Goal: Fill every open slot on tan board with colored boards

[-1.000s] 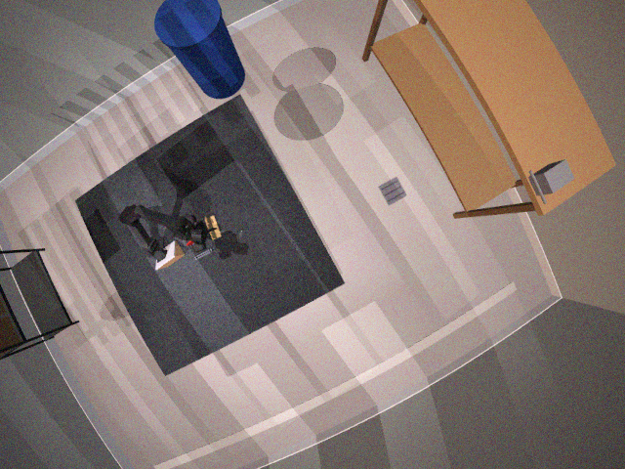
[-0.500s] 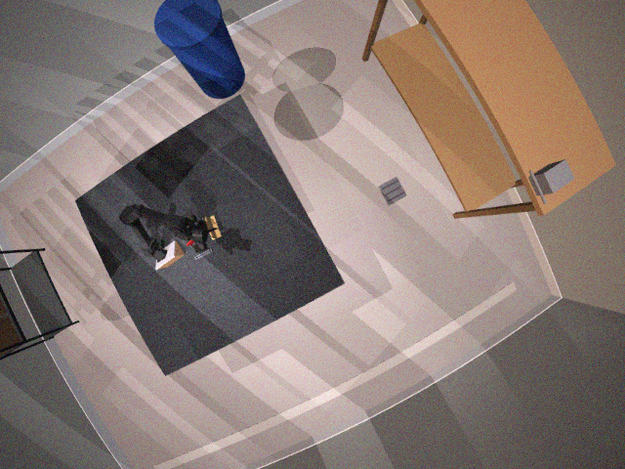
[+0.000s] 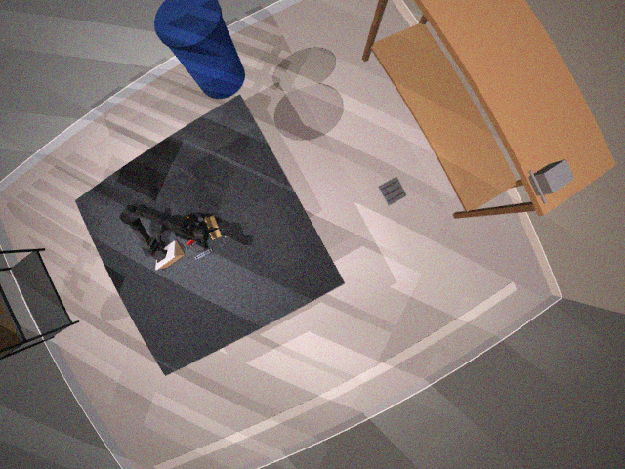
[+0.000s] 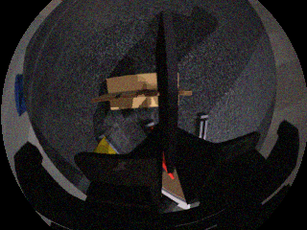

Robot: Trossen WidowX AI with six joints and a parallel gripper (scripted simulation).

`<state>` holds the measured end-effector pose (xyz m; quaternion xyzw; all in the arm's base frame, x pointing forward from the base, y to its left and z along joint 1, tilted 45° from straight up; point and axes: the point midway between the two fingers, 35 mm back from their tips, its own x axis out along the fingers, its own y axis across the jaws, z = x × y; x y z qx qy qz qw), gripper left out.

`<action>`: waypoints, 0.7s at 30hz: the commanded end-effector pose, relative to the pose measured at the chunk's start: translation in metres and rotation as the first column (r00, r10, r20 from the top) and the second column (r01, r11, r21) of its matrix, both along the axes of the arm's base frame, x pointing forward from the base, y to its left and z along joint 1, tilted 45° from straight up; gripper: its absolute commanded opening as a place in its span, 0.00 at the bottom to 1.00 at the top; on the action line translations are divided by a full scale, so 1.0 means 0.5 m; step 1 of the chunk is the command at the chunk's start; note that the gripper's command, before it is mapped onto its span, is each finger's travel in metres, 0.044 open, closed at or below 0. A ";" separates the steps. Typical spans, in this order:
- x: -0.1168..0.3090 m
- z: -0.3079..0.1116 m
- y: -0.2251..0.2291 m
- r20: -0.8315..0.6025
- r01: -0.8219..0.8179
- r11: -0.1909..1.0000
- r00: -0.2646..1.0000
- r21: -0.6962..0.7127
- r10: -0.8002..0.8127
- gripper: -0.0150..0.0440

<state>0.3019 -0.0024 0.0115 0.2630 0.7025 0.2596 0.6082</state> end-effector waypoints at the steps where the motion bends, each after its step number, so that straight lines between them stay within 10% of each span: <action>1: -0.002 -0.004 0.004 -0.004 0.006 1.000 1.000 0.003 -0.006 0.25; 21: -0.005 -0.026 0.025 -0.004 0.006 1.000 1.000 0.004 -0.006 0.25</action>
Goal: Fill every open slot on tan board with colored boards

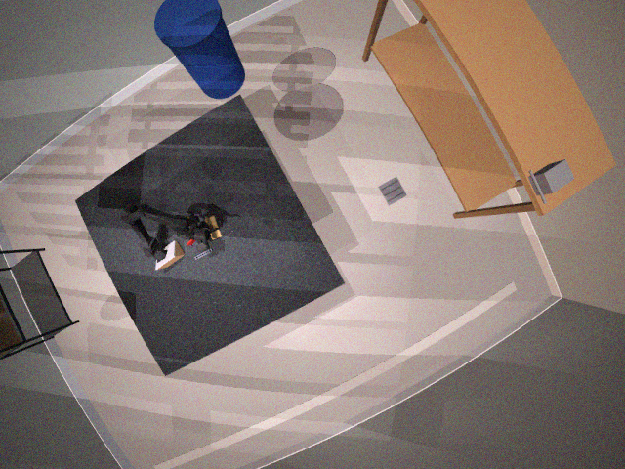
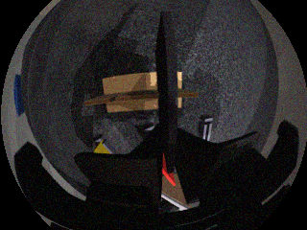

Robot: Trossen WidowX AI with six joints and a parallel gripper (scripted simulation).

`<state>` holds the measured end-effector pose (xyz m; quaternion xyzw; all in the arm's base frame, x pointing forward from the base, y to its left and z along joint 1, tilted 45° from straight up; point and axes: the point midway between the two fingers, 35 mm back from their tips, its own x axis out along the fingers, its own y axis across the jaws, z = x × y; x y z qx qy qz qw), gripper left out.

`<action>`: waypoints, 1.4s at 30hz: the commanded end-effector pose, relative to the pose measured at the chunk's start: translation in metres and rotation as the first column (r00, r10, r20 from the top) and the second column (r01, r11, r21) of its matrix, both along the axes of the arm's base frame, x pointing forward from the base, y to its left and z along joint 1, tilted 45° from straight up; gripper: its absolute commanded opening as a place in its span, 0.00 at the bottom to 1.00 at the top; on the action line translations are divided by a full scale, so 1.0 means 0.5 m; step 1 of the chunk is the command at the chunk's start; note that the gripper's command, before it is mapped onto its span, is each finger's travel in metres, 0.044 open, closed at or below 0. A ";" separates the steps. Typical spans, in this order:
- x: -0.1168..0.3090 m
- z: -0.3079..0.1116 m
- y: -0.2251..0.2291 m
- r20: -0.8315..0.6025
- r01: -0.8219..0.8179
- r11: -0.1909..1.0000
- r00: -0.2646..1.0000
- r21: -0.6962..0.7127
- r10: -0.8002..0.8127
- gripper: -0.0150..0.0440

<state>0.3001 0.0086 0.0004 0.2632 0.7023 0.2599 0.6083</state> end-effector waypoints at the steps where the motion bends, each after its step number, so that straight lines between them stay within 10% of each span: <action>1: -0.002 -0.004 0.005 -0.004 0.006 1.000 1.000 0.003 -0.006 0.25; 37: -0.007 -0.035 0.035 -0.002 0.000 1.000 1.000 0.002 0.000 0.25; 42: -0.007 -0.035 0.035 -0.002 0.000 1.000 1.000 0.002 0.000 0.48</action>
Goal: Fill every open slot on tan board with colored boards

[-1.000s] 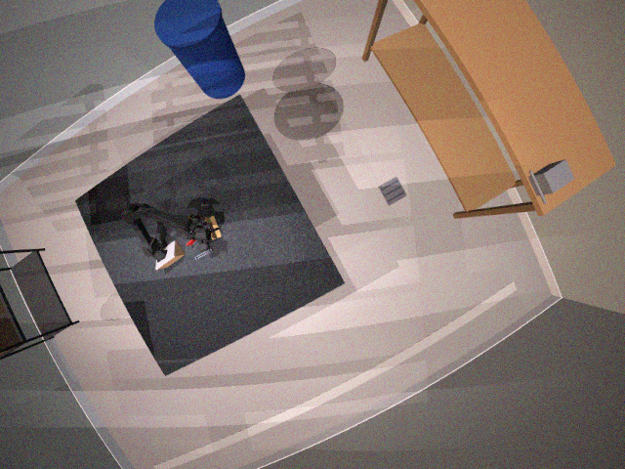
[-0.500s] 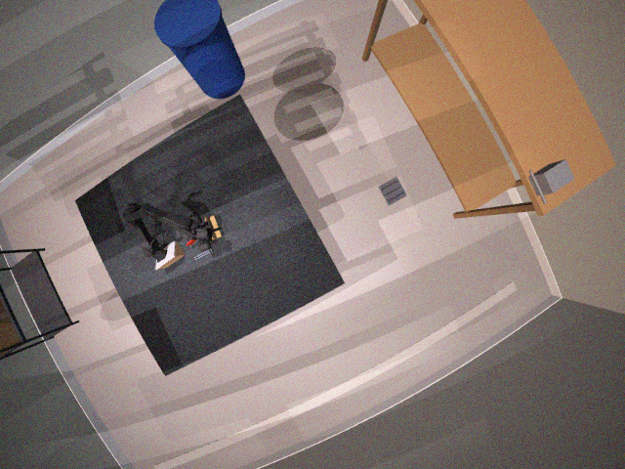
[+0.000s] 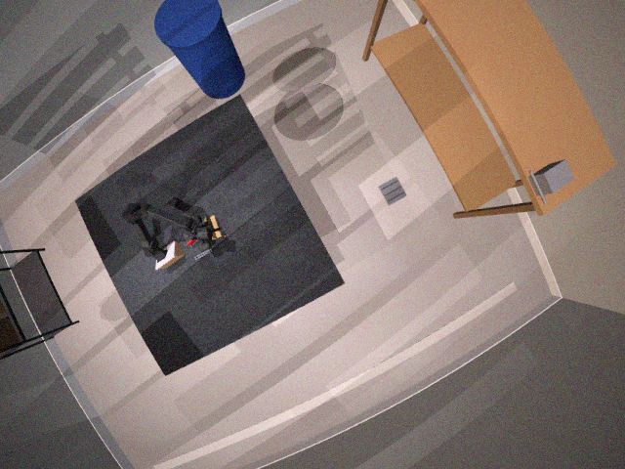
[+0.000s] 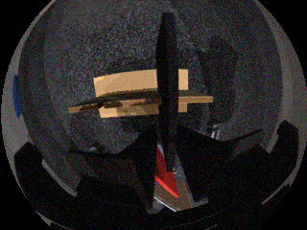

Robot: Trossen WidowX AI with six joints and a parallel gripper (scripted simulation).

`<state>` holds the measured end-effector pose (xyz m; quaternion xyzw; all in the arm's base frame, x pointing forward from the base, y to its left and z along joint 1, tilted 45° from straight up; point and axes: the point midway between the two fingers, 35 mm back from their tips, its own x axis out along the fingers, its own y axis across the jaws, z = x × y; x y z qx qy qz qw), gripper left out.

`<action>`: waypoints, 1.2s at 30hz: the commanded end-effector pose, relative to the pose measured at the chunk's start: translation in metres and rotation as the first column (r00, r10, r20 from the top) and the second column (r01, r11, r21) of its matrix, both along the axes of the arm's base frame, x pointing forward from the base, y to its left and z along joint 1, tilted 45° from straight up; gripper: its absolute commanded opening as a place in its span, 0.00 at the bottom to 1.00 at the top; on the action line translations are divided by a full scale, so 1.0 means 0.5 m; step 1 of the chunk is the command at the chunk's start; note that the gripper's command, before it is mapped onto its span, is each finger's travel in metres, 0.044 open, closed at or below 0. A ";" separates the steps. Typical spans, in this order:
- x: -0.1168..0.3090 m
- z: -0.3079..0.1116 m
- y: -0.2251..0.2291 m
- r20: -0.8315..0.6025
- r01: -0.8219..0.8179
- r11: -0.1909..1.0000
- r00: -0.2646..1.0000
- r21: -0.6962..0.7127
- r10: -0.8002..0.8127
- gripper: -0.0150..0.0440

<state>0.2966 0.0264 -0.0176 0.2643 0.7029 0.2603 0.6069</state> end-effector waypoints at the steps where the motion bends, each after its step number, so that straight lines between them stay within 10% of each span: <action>1: 0.000 0.001 -0.001 0.001 0.000 1.000 1.000 -0.001 0.000 0.52; 23: 0.022 0.117 -0.115 0.001 0.003 1.000 1.000 -0.001 -0.003 0.57; 36: -0.178 0.284 -0.032 0.220 -0.232 0.972 0.950 0.018 0.223 0.57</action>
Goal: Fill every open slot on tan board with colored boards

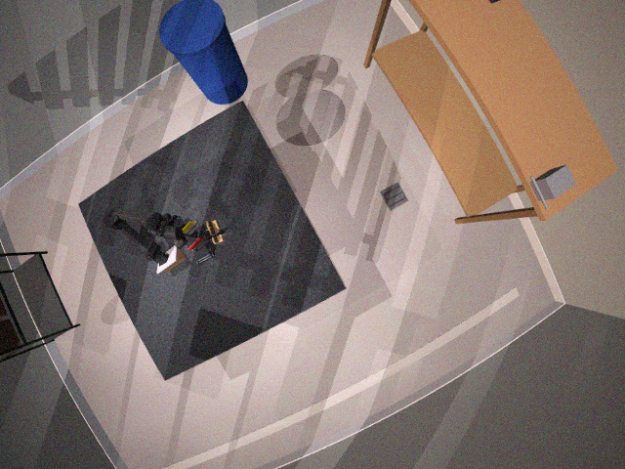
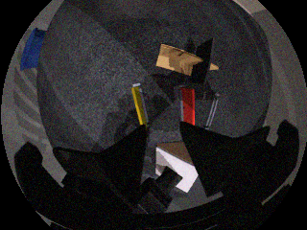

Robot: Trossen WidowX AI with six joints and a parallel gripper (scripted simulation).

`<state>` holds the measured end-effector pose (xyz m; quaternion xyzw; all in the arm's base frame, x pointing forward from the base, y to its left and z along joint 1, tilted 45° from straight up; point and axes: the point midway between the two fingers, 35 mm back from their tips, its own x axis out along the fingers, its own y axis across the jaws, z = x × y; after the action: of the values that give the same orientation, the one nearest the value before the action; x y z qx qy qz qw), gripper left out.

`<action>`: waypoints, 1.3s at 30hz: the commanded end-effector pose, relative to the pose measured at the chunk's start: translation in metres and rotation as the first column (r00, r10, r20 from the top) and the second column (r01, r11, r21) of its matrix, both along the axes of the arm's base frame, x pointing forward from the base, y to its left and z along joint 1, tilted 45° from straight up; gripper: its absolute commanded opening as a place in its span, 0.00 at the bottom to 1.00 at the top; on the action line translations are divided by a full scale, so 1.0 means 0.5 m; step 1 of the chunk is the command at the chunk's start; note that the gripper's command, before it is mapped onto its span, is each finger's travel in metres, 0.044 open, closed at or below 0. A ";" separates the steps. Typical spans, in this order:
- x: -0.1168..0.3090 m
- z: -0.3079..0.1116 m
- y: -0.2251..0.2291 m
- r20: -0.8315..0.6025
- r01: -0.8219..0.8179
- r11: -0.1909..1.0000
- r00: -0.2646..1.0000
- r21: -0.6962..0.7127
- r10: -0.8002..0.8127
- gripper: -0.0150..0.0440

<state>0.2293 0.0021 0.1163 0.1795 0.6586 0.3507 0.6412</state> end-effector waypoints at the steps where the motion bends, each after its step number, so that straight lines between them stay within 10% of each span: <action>1: -0.063 0.025 0.025 0.043 -0.065 0.998 0.997 0.015 0.065 0.57; 39: -0.105 -0.083 0.148 0.073 -0.095 0.995 0.993 0.021 0.093 0.57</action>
<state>0.1780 0.0726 0.0781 0.1400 0.6379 0.3953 0.6459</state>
